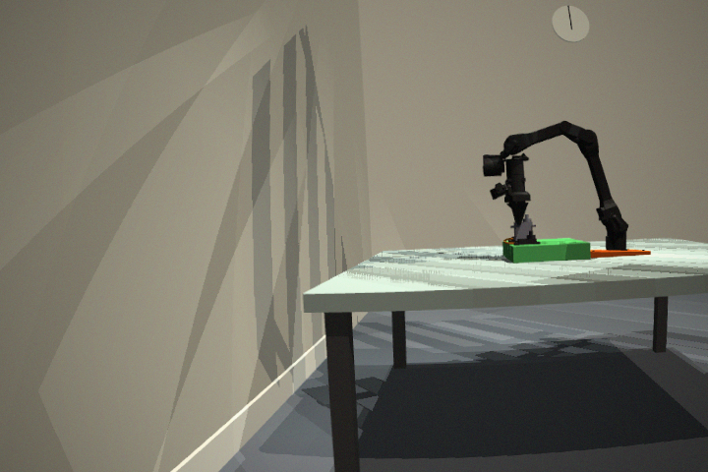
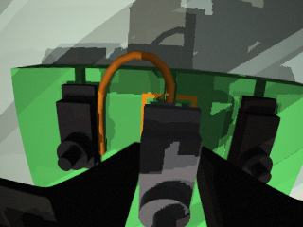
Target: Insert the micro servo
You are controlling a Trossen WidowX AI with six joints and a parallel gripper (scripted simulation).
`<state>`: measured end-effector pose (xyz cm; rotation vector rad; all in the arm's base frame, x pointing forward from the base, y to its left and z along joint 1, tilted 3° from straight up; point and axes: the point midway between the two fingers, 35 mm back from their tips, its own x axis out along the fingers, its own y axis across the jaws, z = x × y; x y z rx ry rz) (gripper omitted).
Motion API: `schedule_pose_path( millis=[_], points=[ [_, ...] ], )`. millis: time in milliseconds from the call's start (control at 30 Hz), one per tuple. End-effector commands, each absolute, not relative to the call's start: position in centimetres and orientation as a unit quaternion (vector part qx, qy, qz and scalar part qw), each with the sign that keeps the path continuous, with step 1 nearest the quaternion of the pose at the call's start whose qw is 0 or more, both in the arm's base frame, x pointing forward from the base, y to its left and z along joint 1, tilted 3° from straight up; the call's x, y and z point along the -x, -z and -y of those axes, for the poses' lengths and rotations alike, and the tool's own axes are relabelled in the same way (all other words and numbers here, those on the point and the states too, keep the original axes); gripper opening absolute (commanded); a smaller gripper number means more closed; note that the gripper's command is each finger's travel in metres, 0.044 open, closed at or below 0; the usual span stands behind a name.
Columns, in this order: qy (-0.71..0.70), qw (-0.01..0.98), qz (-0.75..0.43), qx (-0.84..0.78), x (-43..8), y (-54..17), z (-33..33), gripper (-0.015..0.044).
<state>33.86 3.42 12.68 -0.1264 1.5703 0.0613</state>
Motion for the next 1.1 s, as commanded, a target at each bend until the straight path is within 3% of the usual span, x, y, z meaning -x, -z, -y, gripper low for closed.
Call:
schedule_pose_path(
  millis=[0, 1067],
  points=[
    [-0.026, 0.706, -0.706, 0.058, -33.9, -12.7, -3.4, 0.0000],
    [-0.026, 0.706, -0.706, 0.058, -33.9, -9.8, -3.2, 0.0000]
  ],
)
